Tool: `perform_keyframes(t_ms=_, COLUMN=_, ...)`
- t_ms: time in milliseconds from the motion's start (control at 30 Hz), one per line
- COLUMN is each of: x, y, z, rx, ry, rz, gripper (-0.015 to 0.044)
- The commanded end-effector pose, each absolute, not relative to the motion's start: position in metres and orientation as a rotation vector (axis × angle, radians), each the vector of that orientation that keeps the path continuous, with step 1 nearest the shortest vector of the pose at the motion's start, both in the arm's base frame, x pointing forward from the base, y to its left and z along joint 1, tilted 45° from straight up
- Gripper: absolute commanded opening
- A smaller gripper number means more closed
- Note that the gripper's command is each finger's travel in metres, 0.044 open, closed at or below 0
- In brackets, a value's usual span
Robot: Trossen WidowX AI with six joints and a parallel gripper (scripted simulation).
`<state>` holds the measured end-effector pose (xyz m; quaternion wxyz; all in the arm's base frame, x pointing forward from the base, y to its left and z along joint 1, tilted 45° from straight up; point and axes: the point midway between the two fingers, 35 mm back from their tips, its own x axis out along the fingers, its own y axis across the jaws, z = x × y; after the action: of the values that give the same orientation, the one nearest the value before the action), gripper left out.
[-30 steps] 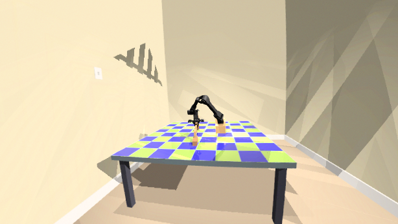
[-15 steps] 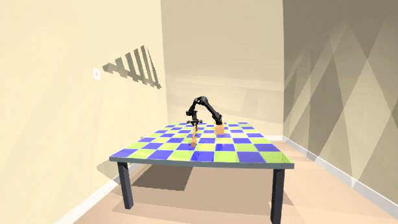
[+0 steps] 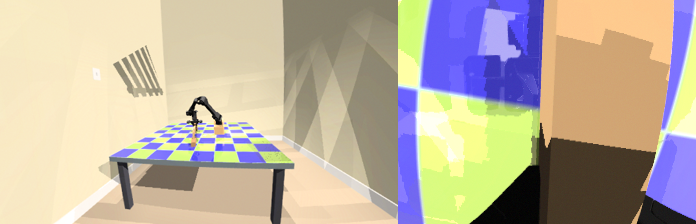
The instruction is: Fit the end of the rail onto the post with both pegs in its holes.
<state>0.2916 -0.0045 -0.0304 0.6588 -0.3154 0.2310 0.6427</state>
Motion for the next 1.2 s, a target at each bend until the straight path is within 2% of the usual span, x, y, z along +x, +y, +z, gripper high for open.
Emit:
perform_keyframes(t_ms=0, x=0.2930, y=-0.0080, z=-0.0304, rx=-0.718, ry=0.522, rz=1.448, gripper=0.0000)
perform_keyframes(t_ms=1167, x=0.2942, y=-0.0154, z=-0.0371, rx=-0.718, ry=0.522, rz=1.448, gripper=0.0000)
